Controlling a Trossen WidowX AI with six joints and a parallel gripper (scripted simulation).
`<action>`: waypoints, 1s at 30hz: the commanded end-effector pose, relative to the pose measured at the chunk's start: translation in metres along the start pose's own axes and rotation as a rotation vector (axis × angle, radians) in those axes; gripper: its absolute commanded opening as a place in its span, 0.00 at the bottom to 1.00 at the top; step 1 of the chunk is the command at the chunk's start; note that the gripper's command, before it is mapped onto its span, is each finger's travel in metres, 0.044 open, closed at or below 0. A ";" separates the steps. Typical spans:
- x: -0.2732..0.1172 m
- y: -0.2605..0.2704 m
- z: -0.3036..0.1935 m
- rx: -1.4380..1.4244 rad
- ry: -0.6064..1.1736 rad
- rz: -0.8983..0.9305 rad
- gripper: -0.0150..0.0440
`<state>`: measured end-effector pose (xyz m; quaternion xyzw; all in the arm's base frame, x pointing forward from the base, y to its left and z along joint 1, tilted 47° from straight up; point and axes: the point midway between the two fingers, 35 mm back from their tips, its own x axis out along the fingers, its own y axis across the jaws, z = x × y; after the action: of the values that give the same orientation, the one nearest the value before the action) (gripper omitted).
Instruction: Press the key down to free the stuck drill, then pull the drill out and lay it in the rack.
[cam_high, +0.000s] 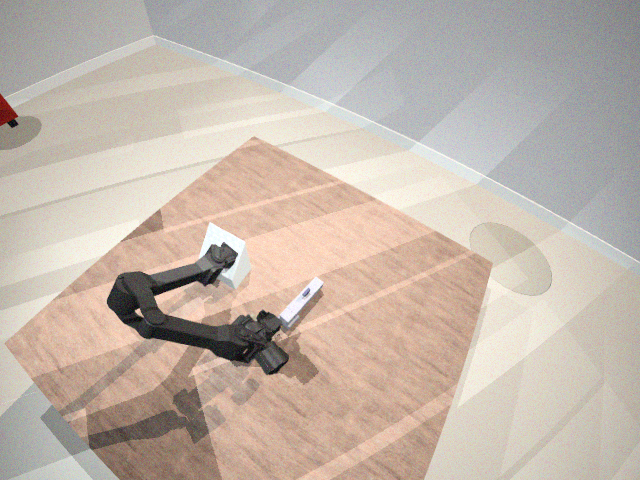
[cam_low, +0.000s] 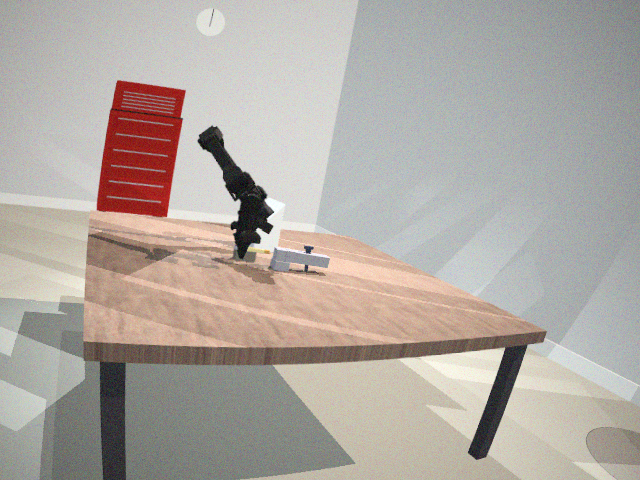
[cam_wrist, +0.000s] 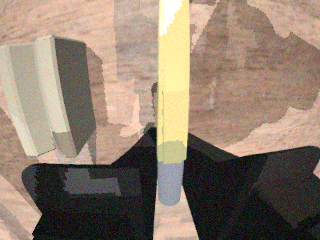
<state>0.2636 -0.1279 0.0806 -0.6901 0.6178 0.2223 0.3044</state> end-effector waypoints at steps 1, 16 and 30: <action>-0.002 -0.002 -0.007 0.003 -0.004 -0.008 0.25; -0.008 0.001 -0.008 0.003 -0.004 -0.008 0.25; -0.015 0.002 -0.005 0.003 -0.004 -0.008 0.25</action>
<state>0.2595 -0.1221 0.0924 -0.6912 0.6145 0.2251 0.3065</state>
